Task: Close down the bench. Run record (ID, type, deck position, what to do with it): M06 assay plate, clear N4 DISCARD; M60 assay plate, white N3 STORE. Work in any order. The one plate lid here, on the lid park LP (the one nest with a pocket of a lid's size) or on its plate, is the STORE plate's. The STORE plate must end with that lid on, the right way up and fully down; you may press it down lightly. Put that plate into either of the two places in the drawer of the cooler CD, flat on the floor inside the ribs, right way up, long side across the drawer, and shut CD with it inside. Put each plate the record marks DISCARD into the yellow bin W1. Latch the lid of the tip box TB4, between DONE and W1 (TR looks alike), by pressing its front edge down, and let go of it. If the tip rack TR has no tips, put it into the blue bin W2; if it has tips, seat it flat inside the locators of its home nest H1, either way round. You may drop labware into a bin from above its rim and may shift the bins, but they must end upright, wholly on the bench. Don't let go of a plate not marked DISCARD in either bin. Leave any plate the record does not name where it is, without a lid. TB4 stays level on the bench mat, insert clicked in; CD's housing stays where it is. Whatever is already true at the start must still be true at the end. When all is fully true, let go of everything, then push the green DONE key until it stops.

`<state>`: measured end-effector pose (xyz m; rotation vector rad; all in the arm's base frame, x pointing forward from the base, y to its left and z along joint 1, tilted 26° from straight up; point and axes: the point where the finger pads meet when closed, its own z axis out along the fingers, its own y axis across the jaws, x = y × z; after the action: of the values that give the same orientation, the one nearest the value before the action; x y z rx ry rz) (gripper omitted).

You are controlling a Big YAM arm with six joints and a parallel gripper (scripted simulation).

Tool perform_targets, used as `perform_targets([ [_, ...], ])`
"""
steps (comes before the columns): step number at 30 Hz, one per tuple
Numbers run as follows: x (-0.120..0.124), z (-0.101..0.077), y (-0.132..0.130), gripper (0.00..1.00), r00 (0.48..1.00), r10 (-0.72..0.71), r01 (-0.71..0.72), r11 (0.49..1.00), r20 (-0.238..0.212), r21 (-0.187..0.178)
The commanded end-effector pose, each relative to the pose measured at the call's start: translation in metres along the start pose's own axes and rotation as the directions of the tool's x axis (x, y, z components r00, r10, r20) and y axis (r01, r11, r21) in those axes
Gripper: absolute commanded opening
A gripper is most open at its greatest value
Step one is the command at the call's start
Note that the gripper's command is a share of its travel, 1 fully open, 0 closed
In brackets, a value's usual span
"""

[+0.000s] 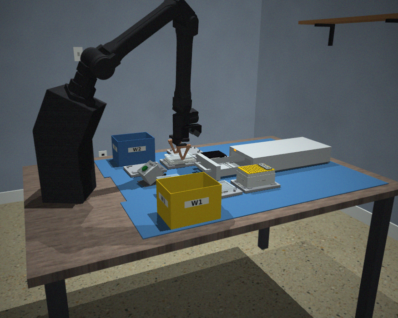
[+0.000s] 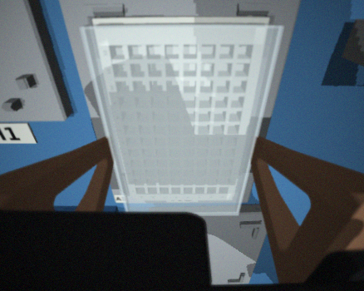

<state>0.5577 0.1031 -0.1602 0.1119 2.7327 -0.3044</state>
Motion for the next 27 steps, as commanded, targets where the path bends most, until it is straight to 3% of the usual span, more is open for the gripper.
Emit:
perform_targets([
  [1,-0.0135,0.0062,-0.0013,0.00,1.000,0.004,-0.004,1.000,0.020,-0.005],
  [27,-0.0106,0.0063,-0.0014,0.00,1.000,0.001,-0.001,1.000,0.014,-0.004],
])
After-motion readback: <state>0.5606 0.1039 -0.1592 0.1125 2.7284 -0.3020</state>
